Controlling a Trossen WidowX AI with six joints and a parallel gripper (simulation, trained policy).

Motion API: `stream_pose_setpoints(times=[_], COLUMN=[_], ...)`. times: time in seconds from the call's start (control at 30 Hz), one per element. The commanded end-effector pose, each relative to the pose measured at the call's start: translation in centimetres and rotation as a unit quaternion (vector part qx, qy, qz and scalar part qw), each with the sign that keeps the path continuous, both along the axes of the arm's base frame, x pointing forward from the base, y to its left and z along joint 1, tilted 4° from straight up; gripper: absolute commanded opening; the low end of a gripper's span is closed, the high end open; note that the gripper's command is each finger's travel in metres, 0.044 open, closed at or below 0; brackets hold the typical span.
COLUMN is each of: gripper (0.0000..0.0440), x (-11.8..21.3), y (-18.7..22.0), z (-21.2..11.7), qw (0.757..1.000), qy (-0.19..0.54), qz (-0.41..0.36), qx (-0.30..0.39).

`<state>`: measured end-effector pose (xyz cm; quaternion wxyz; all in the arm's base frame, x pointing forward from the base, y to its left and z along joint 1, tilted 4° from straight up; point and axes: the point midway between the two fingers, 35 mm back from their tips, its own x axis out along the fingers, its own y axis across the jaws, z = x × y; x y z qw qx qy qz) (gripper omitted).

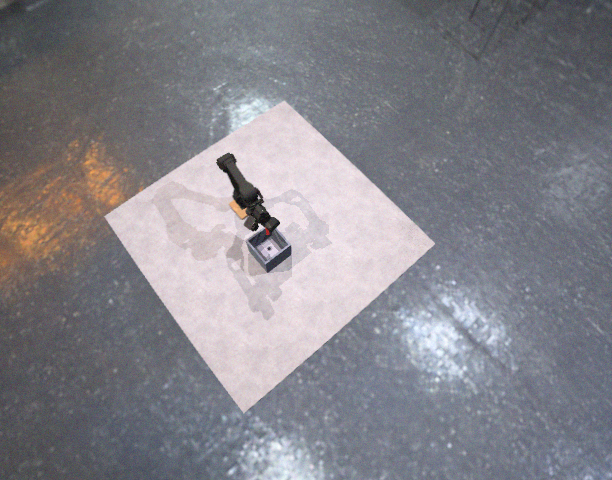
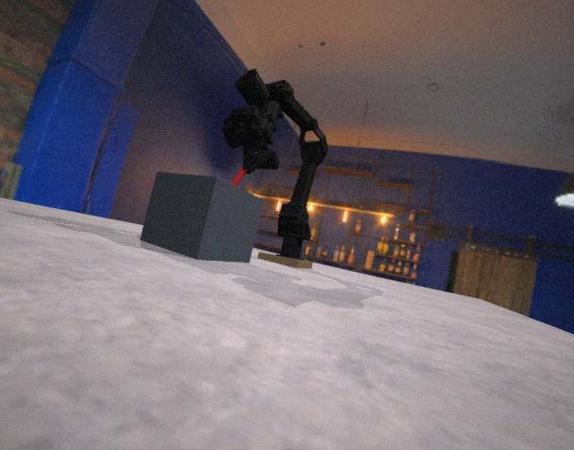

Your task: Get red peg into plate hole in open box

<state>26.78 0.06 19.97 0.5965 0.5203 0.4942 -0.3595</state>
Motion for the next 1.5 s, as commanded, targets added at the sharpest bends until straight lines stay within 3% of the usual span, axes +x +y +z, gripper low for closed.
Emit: stream_pose_setpoints(times=[0.0, 0.5, 1.27, 1.47], gripper=[0.0, 0.0, 0.0, 0.0095], x=[0.4, 2.3, 4.9, 5.1], y=[-0.6, -3.0, -3.2, -3.0], z=[-0.3, -3.8, -10.0, -10.5], qw=[1.0, 0.999, 0.997, 0.996], qy=[0.006, 0.041, 0.064, 0.074], qz=[-0.001, -0.001, 0.034, 0.047], qx=[0.002, 0.012, 0.032, 0.033])
